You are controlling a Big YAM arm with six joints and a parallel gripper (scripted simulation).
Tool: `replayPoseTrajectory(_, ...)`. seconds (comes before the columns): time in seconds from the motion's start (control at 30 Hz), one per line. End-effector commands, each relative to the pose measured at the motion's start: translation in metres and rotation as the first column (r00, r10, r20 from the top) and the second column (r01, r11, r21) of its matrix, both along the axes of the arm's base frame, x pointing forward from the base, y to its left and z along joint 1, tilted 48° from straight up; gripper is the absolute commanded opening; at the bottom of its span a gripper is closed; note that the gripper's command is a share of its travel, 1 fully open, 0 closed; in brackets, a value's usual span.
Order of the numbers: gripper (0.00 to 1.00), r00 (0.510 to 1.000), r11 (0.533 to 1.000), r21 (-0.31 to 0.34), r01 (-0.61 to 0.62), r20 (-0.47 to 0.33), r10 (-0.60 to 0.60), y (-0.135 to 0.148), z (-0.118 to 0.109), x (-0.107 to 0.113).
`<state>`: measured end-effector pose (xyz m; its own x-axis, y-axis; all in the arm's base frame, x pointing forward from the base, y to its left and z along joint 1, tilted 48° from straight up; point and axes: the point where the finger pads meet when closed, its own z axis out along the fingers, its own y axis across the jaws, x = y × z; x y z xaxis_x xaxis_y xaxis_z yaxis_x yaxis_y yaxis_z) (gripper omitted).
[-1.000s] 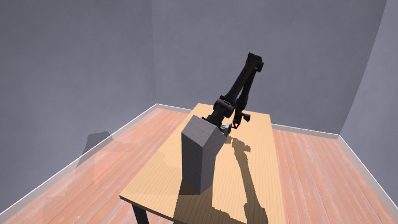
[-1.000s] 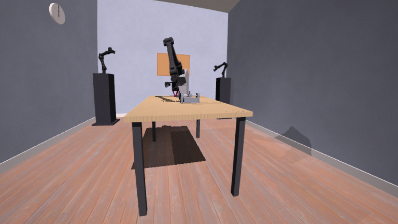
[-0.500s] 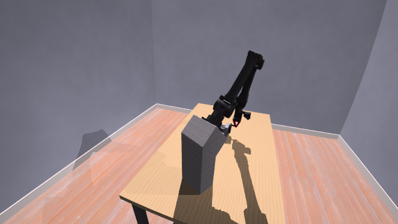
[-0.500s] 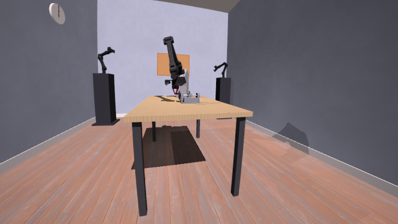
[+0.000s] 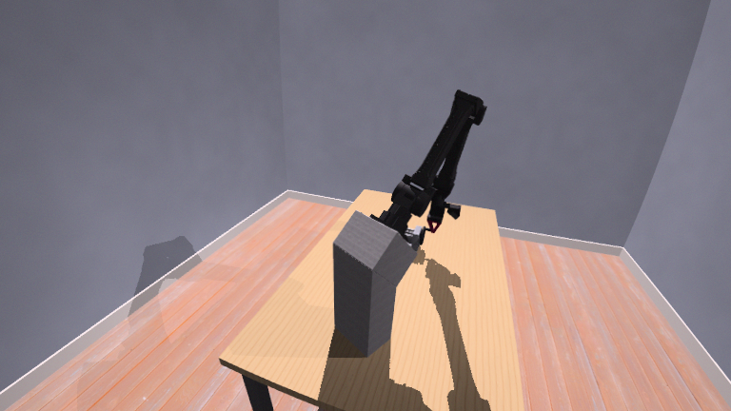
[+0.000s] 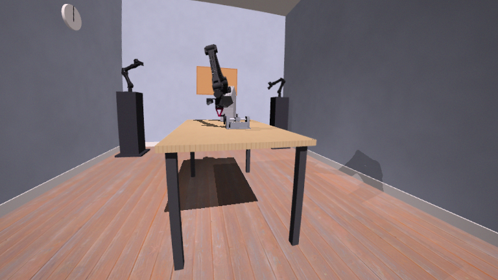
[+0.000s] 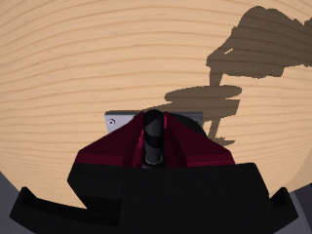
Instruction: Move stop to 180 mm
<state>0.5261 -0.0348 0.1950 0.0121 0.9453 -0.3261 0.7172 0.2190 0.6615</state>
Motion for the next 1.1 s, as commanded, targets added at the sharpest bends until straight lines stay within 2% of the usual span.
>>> replayPoseTrajectory(0.0,0.06,0.998,1.000,-0.003,-0.023,0.050,0.023,0.007,0.024,-0.011)
replayPoseTrajectory(0.23,0.06,0.999,1.000,-0.001,-0.024,0.032,0.024,0.007,0.017,-0.019)
replayPoseTrajectory(0.33,0.06,0.998,1.000,-0.004,-0.019,0.052,0.019,0.002,0.018,-0.017)
replayPoseTrajectory(0.67,0.06,1.000,1.000,-0.004,0.001,0.030,-0.001,-0.012,-0.004,-0.029)
replayPoseTrajectory(1.07,0.06,0.999,1.000,-0.006,0.000,0.038,0.000,-0.015,-0.011,-0.030)
